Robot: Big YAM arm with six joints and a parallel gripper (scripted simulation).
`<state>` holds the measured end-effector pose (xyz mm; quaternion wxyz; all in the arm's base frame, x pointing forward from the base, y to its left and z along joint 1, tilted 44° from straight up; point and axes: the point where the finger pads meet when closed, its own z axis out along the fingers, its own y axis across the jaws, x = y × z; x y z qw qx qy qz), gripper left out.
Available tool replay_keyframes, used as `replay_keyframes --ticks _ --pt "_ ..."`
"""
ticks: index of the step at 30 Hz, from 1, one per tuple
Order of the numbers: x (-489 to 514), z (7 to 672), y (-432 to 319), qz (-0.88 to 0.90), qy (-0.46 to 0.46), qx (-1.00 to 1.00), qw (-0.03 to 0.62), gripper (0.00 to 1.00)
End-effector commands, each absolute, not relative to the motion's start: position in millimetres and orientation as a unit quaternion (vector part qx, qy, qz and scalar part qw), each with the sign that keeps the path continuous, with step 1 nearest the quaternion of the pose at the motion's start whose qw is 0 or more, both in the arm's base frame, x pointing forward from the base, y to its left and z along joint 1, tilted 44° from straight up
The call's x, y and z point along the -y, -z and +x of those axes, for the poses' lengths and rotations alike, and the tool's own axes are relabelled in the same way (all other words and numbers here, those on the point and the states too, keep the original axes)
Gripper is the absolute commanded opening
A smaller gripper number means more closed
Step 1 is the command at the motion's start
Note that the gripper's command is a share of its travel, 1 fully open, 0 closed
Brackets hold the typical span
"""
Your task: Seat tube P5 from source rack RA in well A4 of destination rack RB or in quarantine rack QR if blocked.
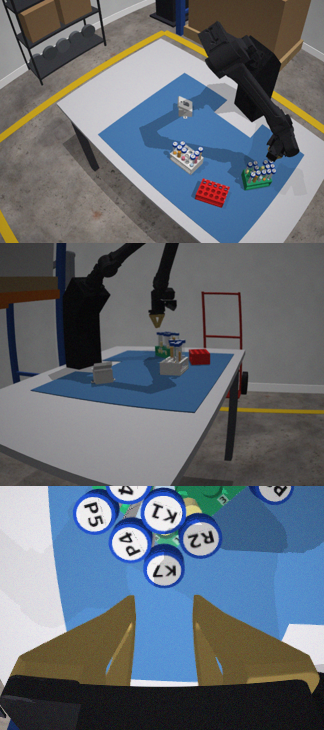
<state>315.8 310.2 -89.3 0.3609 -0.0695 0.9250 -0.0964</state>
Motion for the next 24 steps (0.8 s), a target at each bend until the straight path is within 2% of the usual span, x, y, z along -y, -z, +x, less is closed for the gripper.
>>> replay_keyframes --ticks 1,24 --pt "-314.1 320.7 92.6 -0.075 0.094 -0.924 0.363 0.3" --pt "-307.1 327.2 106.9 -0.079 0.097 -0.924 0.36 0.3"
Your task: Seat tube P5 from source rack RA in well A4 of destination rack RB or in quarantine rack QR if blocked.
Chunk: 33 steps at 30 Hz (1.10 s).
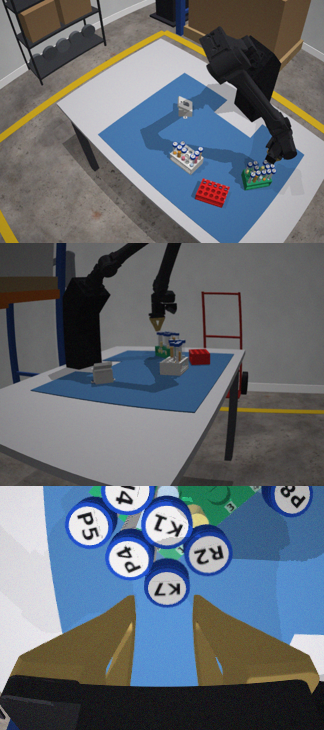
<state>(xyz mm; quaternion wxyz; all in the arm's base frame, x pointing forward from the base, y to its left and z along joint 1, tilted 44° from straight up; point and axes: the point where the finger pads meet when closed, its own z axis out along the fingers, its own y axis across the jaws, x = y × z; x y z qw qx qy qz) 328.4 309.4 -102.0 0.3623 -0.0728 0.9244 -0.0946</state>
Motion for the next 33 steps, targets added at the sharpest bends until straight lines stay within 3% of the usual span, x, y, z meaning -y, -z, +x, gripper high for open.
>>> replay_keyframes --ticks 1,33 --pt "-305.2 328.5 107.3 -0.077 0.098 -0.925 0.36 0.3" --pt "-309.6 336.1 112.3 -0.079 0.094 -0.924 0.362 0.3"
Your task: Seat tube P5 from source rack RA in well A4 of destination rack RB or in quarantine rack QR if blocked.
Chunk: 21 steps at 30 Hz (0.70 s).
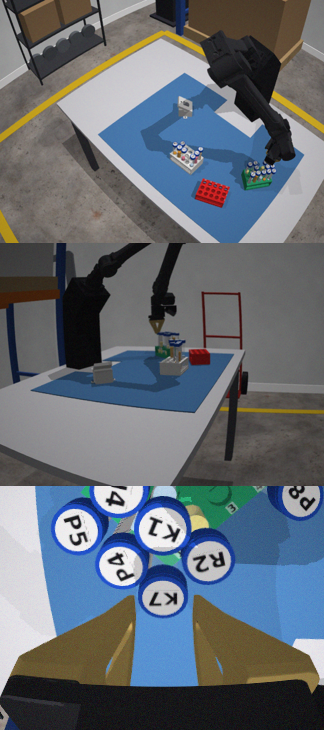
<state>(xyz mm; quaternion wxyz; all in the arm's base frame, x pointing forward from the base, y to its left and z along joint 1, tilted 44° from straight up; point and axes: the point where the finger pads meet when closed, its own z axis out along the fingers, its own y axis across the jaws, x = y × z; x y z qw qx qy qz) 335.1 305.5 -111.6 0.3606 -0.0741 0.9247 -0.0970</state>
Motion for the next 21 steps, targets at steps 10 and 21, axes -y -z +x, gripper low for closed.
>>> replay_keyframes --ticks 10,21 --pt "-310.4 340.8 107.0 -0.074 0.09 -0.923 0.366 0.3" --pt "-310.5 337.9 110.6 -0.076 0.091 -0.924 0.364 0.0"
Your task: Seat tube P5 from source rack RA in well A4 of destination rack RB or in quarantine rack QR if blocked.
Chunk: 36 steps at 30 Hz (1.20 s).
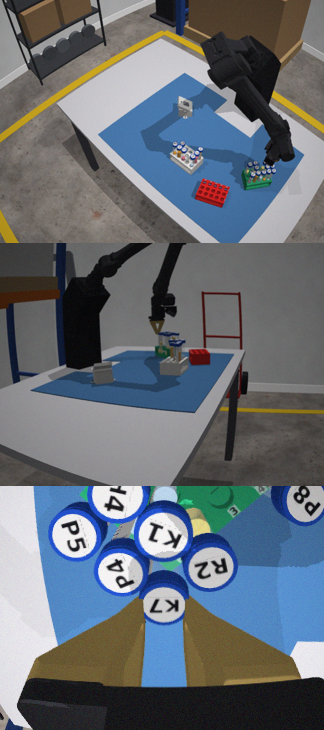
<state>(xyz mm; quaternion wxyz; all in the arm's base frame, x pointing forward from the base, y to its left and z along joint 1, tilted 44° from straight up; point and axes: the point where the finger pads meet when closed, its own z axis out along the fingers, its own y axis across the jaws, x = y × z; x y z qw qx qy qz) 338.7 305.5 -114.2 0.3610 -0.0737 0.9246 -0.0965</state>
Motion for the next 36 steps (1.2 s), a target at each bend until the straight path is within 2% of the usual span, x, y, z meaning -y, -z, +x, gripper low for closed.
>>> replay_keyframes --ticks 1,36 --pt "-310.5 337.9 110.6 -0.076 0.091 -0.924 0.364 0.0" --pt "-317.2 326.9 95.6 -0.078 0.086 -0.923 0.367 0.0"
